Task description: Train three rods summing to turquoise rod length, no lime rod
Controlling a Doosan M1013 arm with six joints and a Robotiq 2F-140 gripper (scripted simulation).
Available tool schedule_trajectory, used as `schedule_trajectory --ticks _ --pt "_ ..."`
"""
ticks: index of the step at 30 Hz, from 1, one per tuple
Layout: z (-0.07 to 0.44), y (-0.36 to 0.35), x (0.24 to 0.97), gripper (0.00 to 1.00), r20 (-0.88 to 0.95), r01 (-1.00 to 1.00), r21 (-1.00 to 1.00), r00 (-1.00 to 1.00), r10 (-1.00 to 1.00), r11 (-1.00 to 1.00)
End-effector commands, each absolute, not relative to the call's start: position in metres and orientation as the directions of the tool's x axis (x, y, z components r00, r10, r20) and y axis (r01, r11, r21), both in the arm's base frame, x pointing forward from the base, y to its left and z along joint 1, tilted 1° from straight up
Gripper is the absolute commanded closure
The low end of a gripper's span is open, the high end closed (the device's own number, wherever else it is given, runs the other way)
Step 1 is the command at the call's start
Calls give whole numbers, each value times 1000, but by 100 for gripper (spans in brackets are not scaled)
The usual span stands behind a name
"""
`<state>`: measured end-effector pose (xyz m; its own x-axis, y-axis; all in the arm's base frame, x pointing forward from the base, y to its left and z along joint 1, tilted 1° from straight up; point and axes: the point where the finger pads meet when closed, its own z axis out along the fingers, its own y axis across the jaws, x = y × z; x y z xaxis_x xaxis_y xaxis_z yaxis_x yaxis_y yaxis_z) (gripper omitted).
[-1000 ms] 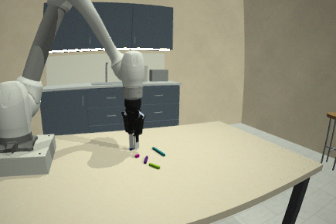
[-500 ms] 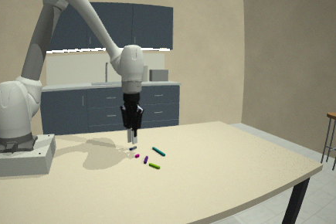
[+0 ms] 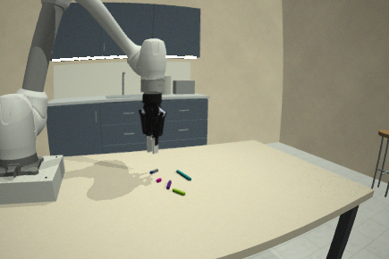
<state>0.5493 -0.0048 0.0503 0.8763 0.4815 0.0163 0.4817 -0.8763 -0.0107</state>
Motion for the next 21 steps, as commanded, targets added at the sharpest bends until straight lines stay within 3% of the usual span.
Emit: schedule_trajectory --ticks 1,2,21 --pt "57 -8 553 85 20 478 -8 878 478 -878" --pt "57 -8 553 0 20 478 -8 878 478 -878" --pt "57 -8 553 0 20 478 -8 878 478 -878"
